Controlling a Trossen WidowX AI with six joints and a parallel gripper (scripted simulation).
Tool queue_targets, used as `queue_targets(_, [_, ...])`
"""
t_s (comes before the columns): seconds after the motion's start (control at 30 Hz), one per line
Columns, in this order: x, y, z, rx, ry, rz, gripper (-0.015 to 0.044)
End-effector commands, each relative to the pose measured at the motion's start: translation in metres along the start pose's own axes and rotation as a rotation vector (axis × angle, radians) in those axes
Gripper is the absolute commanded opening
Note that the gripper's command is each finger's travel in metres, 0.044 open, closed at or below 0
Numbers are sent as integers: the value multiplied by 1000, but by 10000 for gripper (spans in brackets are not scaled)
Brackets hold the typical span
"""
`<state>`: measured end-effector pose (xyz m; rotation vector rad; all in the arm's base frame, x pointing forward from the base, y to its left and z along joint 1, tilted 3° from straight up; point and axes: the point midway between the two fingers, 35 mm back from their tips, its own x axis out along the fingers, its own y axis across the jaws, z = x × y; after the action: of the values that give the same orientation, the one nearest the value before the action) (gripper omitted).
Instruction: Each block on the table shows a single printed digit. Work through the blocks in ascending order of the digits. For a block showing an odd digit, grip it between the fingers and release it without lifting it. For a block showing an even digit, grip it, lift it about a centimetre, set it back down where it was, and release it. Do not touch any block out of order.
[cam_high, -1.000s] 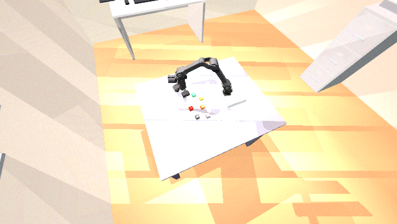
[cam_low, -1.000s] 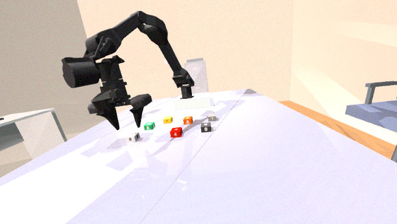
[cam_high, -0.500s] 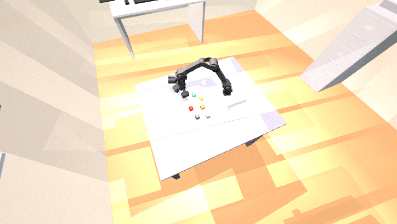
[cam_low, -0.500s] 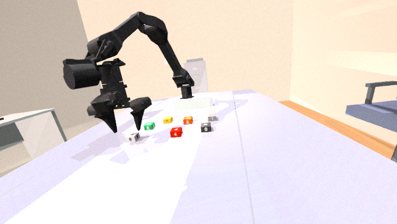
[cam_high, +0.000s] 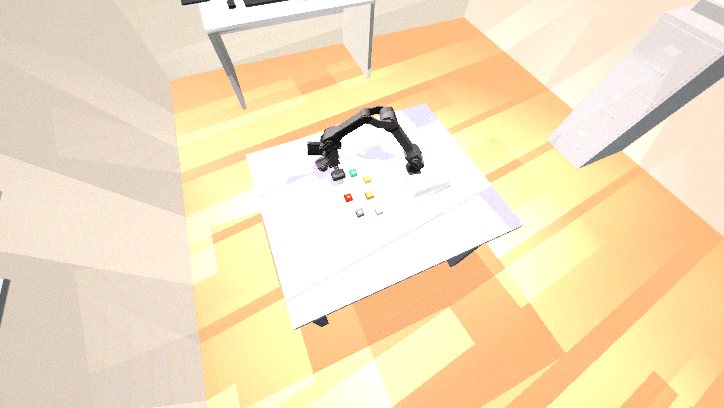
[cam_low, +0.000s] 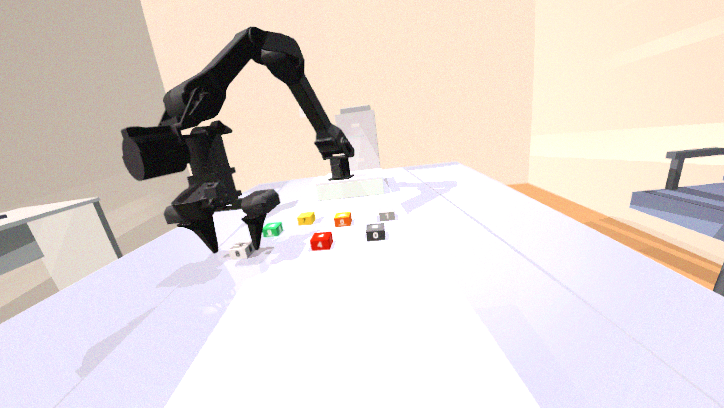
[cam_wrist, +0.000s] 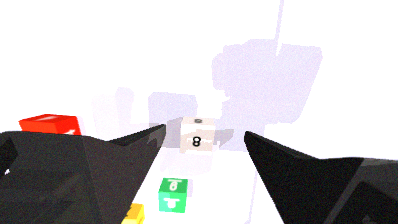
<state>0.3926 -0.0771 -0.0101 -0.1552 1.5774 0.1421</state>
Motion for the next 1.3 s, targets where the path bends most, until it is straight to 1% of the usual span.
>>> queue_targets(0.0, [3, -1, 0, -6, 2, -4, 321])
queue_targets(0.23, [3, -1, 0, -6, 2, -4, 138])
queue_targets(0.27, [3, -1, 0, -6, 2, -4, 120])
queue_targets(0.93, [2, -1, 0, -6, 2, -4, 120])
queue_targets(1.27, [-12, -1, 0, -6, 2, -4, 120])
